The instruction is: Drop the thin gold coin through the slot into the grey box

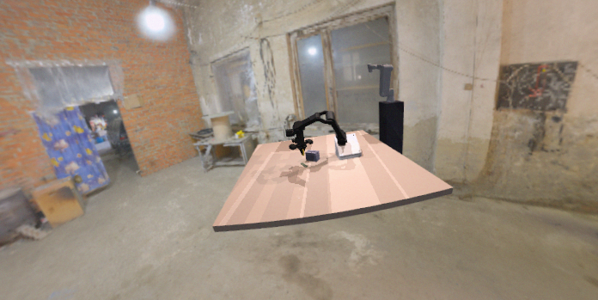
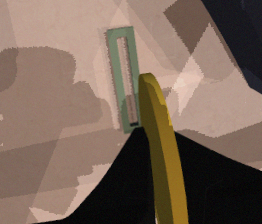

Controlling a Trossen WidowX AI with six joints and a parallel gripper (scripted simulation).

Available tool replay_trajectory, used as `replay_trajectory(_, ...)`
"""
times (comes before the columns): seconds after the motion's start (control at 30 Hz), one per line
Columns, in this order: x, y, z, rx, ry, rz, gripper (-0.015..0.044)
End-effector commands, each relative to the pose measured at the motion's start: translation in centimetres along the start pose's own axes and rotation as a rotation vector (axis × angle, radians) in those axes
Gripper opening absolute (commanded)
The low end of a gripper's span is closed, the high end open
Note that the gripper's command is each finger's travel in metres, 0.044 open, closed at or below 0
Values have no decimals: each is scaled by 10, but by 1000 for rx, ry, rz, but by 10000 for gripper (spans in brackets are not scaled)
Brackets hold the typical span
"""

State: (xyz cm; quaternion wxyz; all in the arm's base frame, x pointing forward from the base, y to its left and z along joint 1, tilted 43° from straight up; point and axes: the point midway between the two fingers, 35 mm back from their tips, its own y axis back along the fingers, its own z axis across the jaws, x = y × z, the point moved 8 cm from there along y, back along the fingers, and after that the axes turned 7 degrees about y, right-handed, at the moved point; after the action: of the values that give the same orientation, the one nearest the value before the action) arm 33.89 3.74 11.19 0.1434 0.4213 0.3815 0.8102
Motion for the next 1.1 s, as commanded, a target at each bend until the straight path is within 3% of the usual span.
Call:
replay_trajectory(0.0, 2, 11, 1, -9, 9, 3, 0)
replay_trajectory(0.6, 1, 12, 7, -10, 514, 1, 0)
replay_trajectory(1.07, -6, 13, -9, -7, 525, -3, 0)
